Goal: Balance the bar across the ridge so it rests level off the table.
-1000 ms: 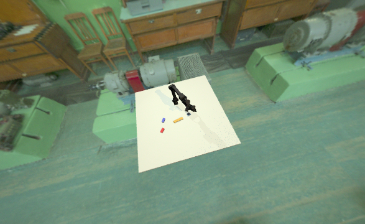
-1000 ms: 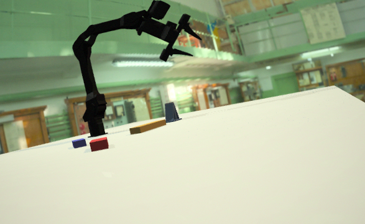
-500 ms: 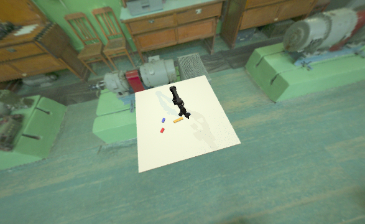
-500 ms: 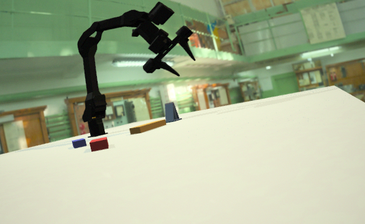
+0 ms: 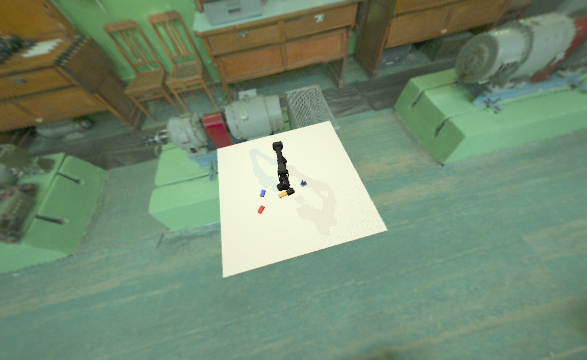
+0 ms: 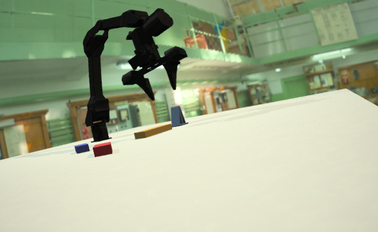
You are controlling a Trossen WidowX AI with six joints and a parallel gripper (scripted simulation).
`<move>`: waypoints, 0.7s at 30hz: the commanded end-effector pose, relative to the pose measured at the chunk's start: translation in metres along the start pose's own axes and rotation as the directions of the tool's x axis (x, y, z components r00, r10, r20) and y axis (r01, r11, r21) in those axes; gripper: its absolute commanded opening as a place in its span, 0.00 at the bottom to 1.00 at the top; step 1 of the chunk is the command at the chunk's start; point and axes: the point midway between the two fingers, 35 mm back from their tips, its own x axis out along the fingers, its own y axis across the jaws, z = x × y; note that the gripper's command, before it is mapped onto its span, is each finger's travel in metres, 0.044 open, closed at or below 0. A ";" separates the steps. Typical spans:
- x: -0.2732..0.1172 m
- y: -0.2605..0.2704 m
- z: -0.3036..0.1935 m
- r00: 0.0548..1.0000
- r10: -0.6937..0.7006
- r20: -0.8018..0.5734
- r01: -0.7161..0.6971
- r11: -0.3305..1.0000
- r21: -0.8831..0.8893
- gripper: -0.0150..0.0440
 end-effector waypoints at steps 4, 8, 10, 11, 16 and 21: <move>0.008 -0.033 0.032 0.987 -0.158 0.012 0.157 0.987 0.032 0.79; 0.009 -0.041 0.038 0.981 -0.194 0.009 0.193 0.980 0.039 0.79; 0.013 -0.042 0.038 0.981 -0.194 0.009 0.193 0.980 0.039 0.79; 0.016 -0.042 0.038 0.981 -0.194 0.009 0.193 0.980 0.039 0.79; 0.044 -0.048 0.038 0.981 -0.194 0.009 0.193 0.980 0.039 0.79; 0.053 -0.050 0.038 0.981 -0.194 0.009 0.193 0.980 0.039 0.79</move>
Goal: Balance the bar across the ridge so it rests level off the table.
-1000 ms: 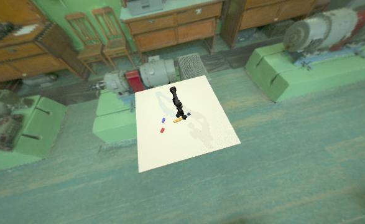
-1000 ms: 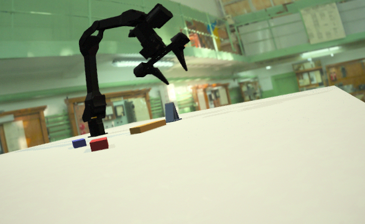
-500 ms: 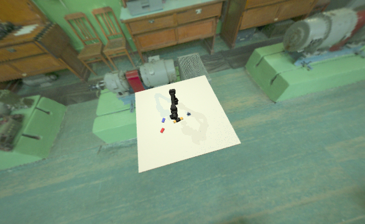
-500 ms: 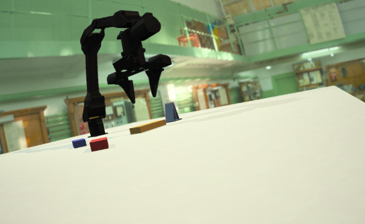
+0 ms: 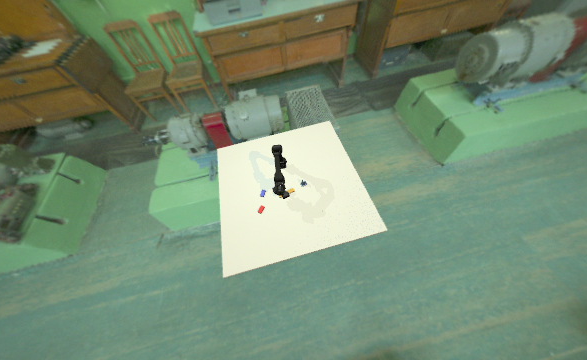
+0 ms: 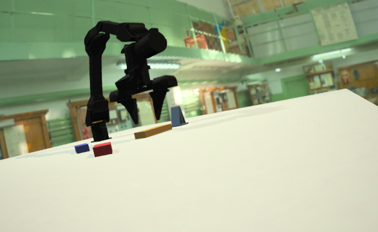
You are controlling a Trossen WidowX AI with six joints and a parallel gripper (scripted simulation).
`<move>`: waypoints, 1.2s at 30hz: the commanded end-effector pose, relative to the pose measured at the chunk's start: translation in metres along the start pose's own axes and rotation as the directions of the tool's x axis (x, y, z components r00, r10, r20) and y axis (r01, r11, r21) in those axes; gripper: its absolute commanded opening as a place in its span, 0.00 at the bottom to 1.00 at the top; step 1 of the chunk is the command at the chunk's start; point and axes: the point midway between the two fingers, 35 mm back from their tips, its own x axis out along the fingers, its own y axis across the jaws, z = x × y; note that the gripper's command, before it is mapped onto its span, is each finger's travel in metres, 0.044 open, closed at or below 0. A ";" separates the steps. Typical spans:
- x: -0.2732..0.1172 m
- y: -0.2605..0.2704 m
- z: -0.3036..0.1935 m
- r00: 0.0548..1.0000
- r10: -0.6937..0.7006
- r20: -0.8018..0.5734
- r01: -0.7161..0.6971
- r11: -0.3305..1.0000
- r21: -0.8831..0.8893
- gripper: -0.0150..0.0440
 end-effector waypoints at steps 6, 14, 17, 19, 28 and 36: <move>0.010 -0.001 0.001 1.000 -0.001 0.005 0.001 1.000 -0.004 0.79; 0.023 -0.001 0.001 1.000 -0.001 0.005 0.001 1.000 -0.004 0.79; 0.028 -0.001 0.001 1.000 -0.001 0.005 0.001 1.000 -0.004 0.79; 0.030 -0.001 0.001 1.000 -0.001 0.005 0.001 1.000 -0.004 0.79; 0.030 -0.001 0.001 1.000 -0.001 0.005 0.001 1.000 -0.004 0.79; 0.029 0.000 0.000 1.000 0.003 0.001 -0.003 1.000 0.000 0.70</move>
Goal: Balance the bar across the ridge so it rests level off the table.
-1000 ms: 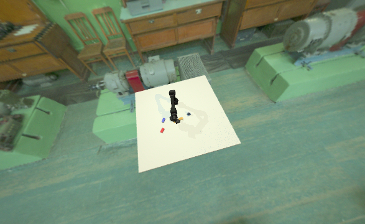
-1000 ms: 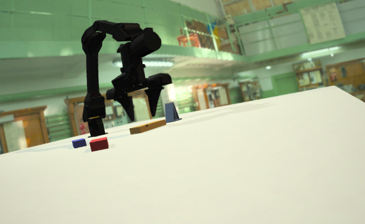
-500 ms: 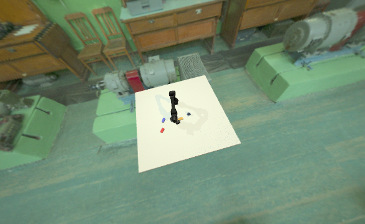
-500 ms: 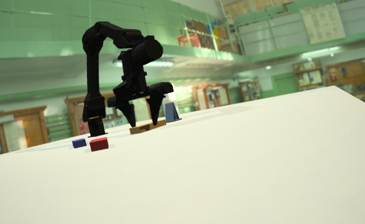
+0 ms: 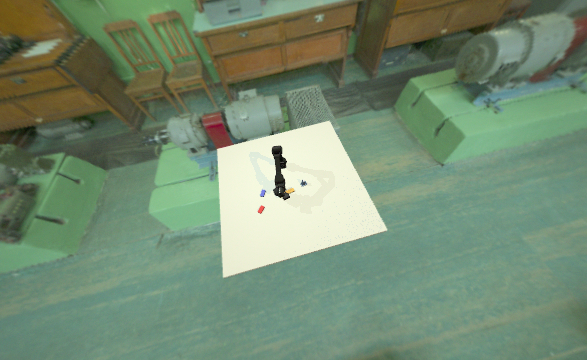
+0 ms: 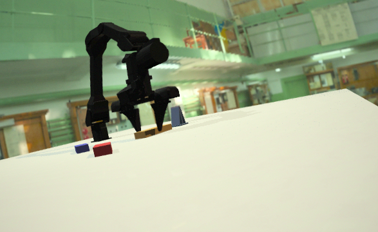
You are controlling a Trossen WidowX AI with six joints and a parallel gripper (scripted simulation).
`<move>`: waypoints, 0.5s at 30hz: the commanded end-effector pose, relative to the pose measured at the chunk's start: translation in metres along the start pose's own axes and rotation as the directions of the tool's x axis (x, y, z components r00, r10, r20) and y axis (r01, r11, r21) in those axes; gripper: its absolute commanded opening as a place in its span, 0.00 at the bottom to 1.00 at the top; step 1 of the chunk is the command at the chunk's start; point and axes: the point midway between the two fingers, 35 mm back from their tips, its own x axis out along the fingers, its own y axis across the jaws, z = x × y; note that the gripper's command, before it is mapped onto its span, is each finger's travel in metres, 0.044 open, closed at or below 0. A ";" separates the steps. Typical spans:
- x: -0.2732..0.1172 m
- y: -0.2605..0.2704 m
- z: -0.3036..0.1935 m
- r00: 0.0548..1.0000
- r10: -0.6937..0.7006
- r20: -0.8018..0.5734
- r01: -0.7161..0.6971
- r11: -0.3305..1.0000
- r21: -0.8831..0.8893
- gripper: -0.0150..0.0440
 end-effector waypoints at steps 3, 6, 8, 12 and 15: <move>0.000 0.000 0.000 1.000 0.000 0.000 0.000 1.000 0.000 0.57; 0.000 0.000 0.000 1.000 0.000 0.000 0.000 1.000 0.000 0.50; 0.000 0.000 0.000 1.000 0.000 0.000 0.000 1.000 0.000 0.48; 0.000 0.000 0.000 1.000 0.000 0.000 0.000 1.000 0.000 0.43; -0.004 0.001 0.000 1.000 0.000 0.000 0.000 1.000 0.000 0.30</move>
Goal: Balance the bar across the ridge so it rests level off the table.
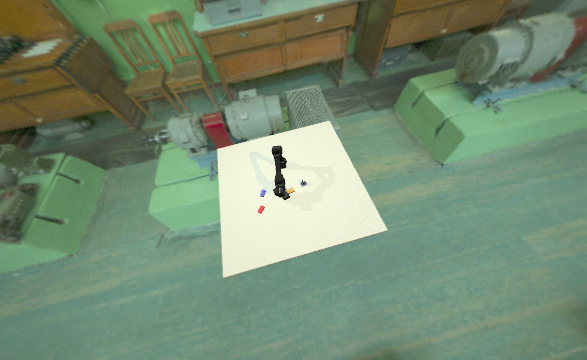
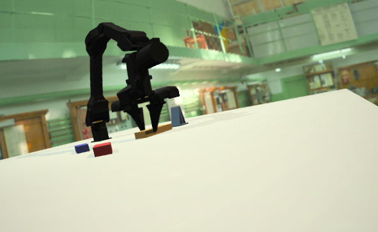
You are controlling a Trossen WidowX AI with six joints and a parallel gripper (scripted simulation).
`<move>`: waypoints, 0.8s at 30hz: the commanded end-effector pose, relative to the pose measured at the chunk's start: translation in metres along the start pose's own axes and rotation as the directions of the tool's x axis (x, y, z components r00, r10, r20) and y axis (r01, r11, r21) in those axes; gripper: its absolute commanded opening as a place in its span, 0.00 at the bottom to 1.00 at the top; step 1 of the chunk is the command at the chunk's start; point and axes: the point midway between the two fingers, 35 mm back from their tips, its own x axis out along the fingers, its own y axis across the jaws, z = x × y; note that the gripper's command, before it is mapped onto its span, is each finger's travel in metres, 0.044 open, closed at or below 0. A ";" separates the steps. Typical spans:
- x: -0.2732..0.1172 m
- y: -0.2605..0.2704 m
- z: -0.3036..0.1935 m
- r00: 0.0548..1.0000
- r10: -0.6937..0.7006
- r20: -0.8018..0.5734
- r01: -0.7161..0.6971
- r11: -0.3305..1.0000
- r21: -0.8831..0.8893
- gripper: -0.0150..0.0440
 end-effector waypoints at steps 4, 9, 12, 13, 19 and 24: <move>-0.013 0.003 0.001 1.000 0.001 0.001 -0.001 1.000 -0.001 0.25; -0.026 0.004 0.002 1.000 0.001 0.002 -0.001 1.000 -0.001 0.25; -0.033 0.005 0.002 1.000 0.000 0.002 0.000 1.000 -0.001 0.25; -0.036 0.005 0.002 1.000 0.000 0.002 0.000 1.000 -0.001 0.25; -0.051 0.005 0.002 1.000 0.000 0.002 0.000 1.000 -0.002 0.25; -0.064 0.005 0.002 1.000 -0.001 0.003 0.001 1.000 -0.002 0.25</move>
